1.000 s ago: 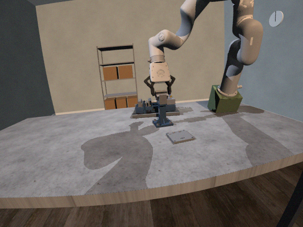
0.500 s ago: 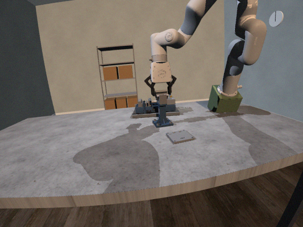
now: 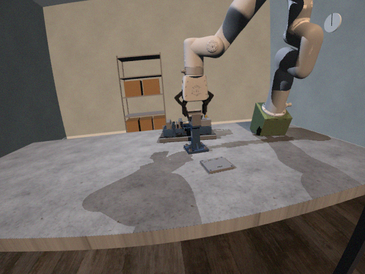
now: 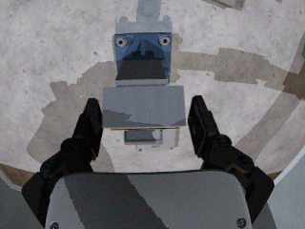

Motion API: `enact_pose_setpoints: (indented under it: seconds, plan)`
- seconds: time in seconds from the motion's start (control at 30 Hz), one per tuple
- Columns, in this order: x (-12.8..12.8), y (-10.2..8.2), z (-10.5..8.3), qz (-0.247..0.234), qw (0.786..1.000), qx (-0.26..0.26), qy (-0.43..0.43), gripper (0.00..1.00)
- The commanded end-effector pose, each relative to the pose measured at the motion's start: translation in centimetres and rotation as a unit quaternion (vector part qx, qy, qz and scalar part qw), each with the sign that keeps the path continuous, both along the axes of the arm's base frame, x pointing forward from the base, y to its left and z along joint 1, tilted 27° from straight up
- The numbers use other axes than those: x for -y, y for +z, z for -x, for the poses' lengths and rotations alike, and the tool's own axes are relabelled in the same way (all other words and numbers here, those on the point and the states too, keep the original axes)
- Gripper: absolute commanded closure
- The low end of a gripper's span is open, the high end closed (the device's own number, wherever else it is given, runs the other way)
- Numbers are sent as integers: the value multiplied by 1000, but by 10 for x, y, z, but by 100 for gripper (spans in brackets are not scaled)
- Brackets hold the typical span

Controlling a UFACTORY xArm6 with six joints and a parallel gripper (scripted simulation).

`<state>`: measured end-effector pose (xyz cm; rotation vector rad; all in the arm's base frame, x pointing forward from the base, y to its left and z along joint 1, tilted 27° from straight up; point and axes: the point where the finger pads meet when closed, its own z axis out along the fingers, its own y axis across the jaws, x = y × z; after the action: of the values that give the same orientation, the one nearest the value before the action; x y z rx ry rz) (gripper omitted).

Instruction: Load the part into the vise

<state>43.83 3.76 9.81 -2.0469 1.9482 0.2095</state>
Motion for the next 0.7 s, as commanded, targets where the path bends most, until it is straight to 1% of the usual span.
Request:
enact_pose_setpoints:
  seconds: [0.0,0.07,0.57,0.67]
  plan:
    - [0,1,-1,26,1000,1,-4,11]
    - [0,1,-1,26,1000,1,-4,11]
    - [-1,2,-1,94,996,3,-12,11]
    - [-2,2,-1,98,995,3,-13,11]
